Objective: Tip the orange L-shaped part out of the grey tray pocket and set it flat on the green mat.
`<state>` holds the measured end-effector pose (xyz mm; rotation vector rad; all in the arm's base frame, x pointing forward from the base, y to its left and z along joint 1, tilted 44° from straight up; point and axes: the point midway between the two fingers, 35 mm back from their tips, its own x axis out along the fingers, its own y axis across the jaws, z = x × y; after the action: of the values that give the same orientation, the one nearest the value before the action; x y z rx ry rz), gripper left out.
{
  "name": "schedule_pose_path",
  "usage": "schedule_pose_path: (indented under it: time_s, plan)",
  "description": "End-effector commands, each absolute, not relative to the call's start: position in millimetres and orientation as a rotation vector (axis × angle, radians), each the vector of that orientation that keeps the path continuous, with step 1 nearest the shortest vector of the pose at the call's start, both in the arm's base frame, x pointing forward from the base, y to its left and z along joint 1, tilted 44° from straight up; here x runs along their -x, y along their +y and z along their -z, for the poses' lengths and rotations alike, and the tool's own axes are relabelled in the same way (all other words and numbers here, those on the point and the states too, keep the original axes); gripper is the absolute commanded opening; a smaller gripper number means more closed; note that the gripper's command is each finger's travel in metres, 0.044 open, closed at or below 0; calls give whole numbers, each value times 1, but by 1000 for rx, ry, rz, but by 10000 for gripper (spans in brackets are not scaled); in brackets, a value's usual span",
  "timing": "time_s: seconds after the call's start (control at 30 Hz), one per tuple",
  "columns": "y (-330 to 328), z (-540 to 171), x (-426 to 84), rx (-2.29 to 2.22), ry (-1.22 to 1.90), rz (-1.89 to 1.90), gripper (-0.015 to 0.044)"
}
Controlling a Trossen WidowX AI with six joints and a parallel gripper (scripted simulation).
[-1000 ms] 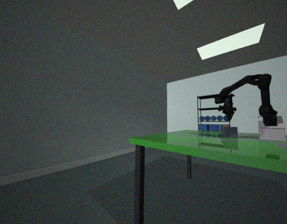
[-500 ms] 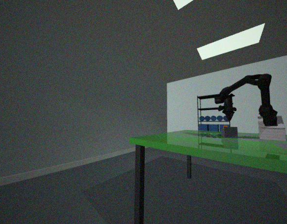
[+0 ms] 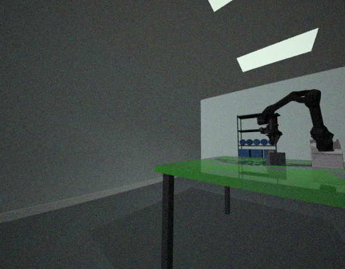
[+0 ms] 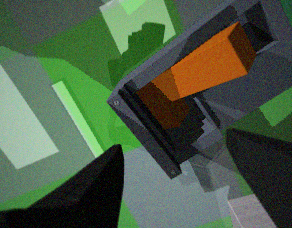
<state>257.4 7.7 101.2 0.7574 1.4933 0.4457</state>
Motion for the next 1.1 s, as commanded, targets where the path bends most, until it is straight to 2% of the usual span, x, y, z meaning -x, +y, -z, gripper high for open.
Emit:
schedule_pose_path:
  time_s: [0.0, 0.2, 1.07]
  plan:
    - [-14, -83, -270, -1216, 1648, 29, 280]
    - [-31, -68, -278, -1563, 1695, 440, 280]
    - [-9, -45, -279, -1564, 1695, 438, 280]
